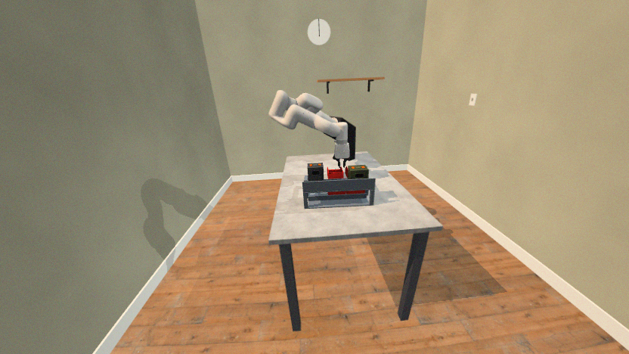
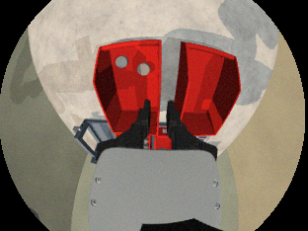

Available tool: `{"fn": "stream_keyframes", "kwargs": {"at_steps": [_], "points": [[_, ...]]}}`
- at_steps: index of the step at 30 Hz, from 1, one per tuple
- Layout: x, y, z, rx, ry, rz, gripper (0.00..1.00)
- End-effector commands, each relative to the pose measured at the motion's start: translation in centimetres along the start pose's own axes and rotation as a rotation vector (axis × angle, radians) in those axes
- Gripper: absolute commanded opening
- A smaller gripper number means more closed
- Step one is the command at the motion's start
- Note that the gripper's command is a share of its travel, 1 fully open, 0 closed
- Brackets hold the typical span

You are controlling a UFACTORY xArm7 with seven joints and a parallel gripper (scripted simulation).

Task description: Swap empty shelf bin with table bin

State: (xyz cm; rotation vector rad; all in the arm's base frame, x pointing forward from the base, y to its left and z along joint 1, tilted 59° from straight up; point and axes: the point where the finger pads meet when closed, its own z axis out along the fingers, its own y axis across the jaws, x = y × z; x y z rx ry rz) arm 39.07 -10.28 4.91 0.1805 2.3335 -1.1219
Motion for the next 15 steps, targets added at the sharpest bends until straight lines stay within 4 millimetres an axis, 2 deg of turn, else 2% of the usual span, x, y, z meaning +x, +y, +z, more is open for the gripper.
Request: {"fn": "stream_keyframes", "kwargs": {"at_steps": [1, 15], "points": [[-0.1, 0.1, 0.0, -0.002, -0.002, -0.001, 0.26], [-0.1, 0.1, 1.2, -0.002, -0.002, -0.001, 0.26]]}}
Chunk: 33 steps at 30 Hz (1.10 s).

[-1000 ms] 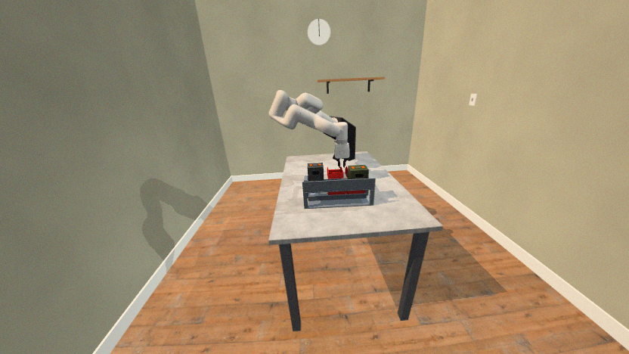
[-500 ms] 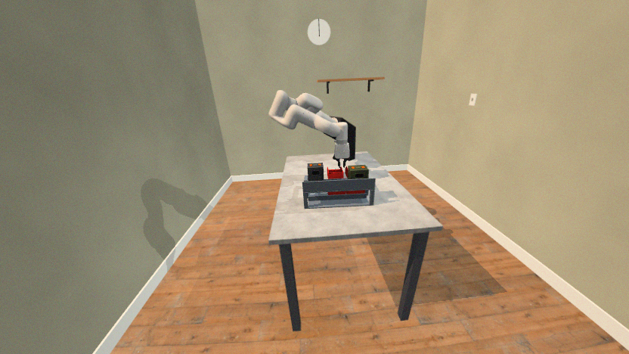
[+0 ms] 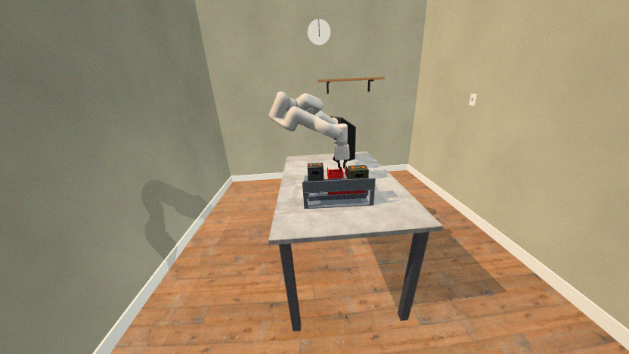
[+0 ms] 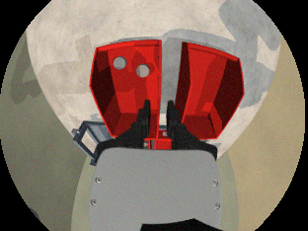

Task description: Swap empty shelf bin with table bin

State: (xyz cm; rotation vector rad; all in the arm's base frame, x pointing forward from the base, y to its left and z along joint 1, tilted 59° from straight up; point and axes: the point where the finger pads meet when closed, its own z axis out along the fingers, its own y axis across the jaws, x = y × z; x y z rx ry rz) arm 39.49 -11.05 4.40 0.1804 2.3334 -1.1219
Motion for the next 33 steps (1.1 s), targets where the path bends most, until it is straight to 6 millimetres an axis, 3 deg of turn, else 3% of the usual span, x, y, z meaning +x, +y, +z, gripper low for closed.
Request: {"fn": "stream_keyframes", "kwargs": {"at_steps": [1, 20, 33], "points": [[-0.1, 0.1, 0.3, -0.002, -0.002, -0.001, 0.26], [-0.1, 0.1, 2.7, -0.002, -0.002, -0.001, 0.26], [-0.1, 0.1, 3.1, -0.002, -0.002, -0.001, 0.26]]}}
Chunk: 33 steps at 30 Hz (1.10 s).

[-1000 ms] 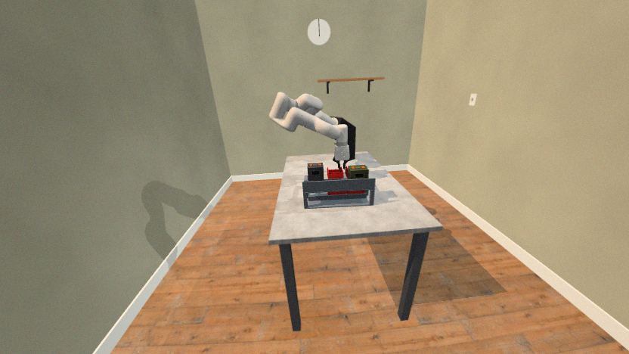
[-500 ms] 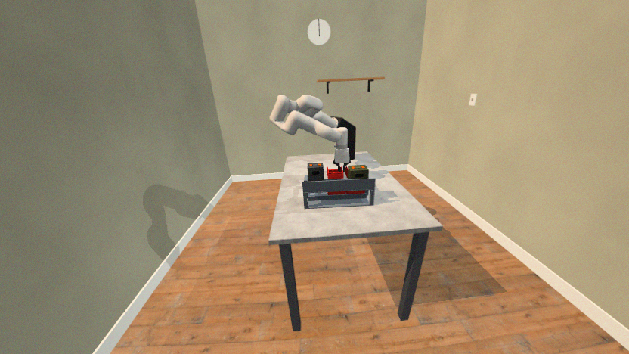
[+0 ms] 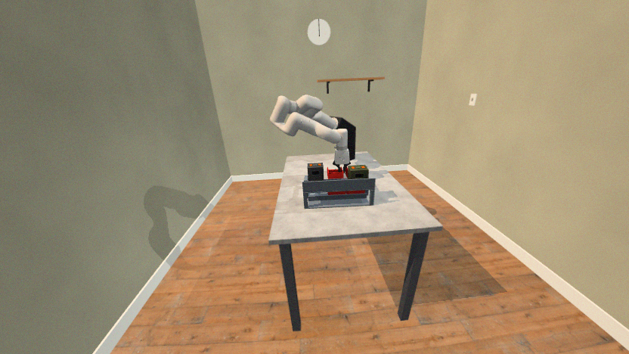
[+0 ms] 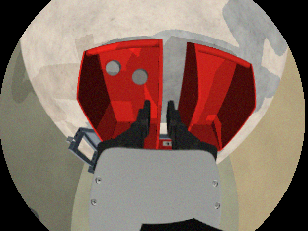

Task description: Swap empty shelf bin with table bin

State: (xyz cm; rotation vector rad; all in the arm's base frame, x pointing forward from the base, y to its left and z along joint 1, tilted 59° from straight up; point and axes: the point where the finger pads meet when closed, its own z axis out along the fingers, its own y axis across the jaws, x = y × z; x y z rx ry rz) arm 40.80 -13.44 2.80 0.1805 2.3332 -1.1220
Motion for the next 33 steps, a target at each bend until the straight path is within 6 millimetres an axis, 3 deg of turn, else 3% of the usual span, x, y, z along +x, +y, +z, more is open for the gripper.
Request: {"fn": "stream_keyframes", "kwargs": {"at_steps": [1, 12, 13, 33], "points": [[-0.06, 0.09, -0.09, -0.002, -0.002, -0.001, 0.26], [-0.06, 0.09, -0.09, -0.002, -0.002, -0.001, 0.26], [-0.06, 0.09, -0.09, -0.002, -0.002, -0.001, 0.0], [-0.06, 0.09, -0.09, -0.002, -0.002, -0.001, 0.0]]}}
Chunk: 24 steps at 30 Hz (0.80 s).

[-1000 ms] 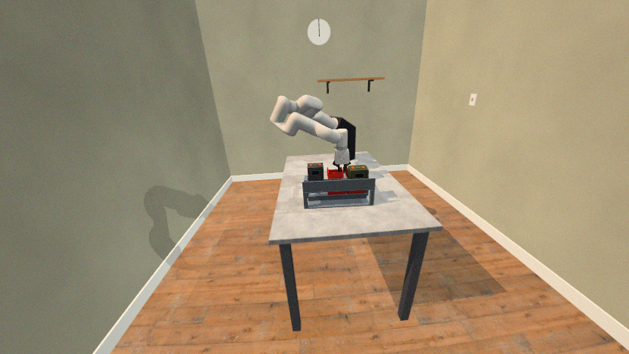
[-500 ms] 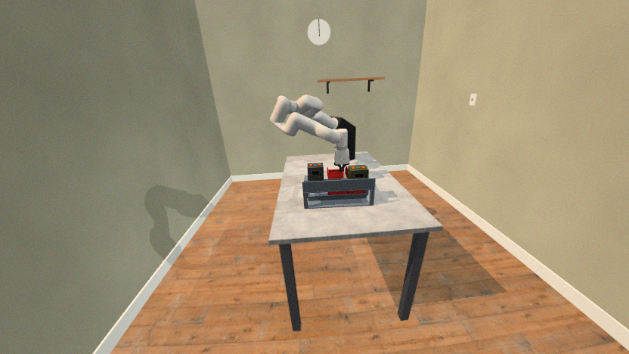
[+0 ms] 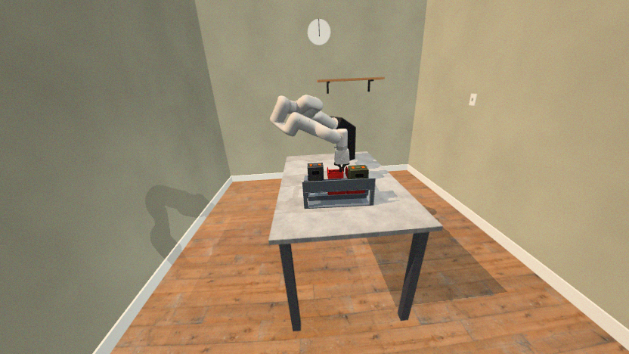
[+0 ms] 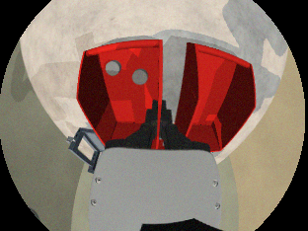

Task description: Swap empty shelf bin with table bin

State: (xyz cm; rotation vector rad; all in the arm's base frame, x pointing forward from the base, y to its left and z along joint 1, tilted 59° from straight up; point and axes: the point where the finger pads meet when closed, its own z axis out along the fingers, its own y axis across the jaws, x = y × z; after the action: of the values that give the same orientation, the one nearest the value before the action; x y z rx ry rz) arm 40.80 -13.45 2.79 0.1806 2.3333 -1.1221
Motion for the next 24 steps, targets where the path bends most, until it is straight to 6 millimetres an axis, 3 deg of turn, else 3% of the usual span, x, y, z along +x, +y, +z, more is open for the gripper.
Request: {"fn": "stream_keyframes", "kwargs": {"at_steps": [1, 13, 24], "points": [[-0.1, 0.1, -0.1, -0.002, -0.002, -0.001, 0.0], [-0.1, 0.1, -0.2, -0.002, -0.002, -0.001, 0.0], [-0.1, 0.1, -2.9, -0.002, -0.002, -0.001, 0.0]]}}
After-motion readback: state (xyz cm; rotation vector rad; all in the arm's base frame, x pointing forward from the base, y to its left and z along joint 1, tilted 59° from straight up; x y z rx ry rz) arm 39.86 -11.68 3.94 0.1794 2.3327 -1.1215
